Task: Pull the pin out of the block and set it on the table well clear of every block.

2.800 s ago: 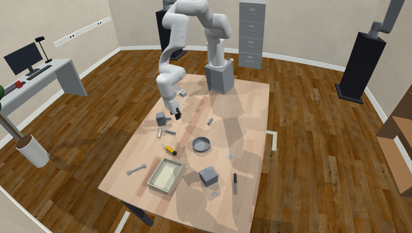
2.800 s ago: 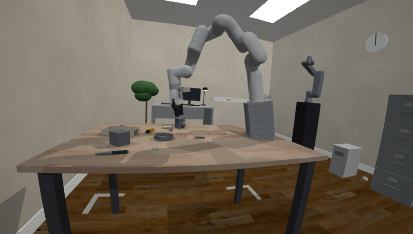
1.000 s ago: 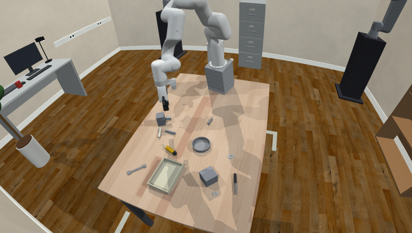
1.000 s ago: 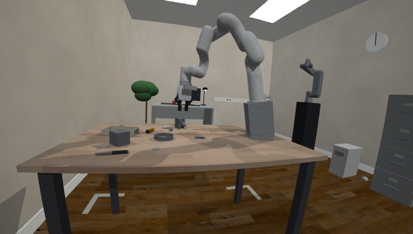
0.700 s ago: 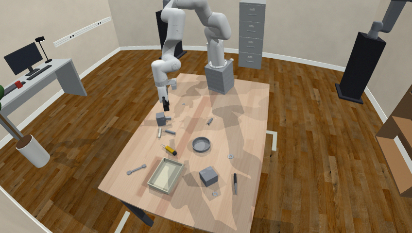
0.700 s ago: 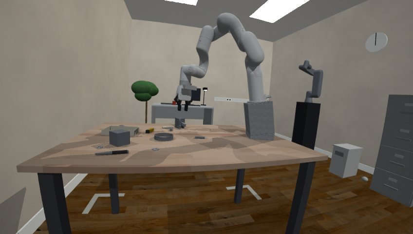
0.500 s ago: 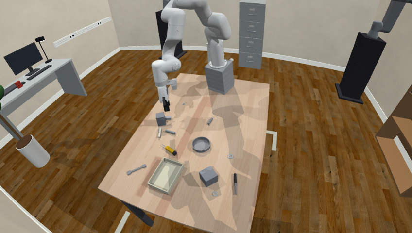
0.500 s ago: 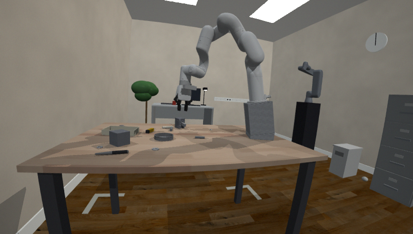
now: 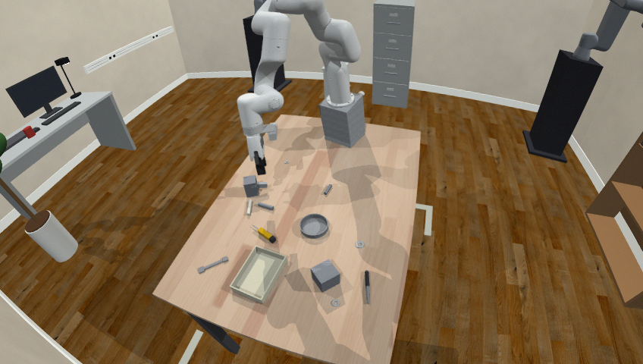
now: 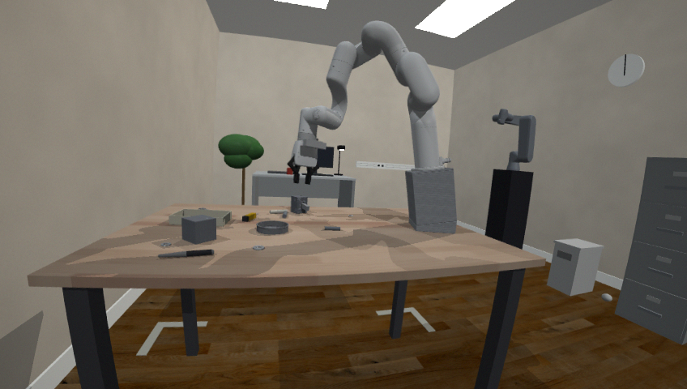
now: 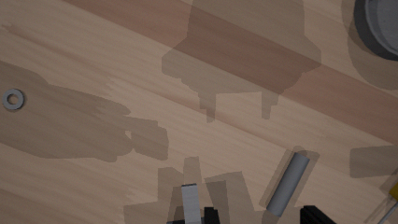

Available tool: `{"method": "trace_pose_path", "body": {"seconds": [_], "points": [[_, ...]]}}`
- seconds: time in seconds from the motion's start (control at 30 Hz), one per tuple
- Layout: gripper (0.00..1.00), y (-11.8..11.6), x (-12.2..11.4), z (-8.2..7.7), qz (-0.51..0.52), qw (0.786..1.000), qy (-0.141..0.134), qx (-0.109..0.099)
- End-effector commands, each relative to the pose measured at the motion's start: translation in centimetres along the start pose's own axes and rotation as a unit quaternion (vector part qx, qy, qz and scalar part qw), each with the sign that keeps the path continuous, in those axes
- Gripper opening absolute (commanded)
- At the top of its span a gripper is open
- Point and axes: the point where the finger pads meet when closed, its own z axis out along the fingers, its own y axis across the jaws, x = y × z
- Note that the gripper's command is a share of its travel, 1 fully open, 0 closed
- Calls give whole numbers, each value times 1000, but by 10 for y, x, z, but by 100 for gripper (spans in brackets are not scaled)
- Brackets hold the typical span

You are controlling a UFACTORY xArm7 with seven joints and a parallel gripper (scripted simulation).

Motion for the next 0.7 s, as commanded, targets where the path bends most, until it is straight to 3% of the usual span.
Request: {"method": "trace_pose_path", "body": {"seconds": [0.0,0.67], "points": [[52,3,0,-2,4,1000,0,-5],[52,19,6,-9,37,999,7,-35]]}}
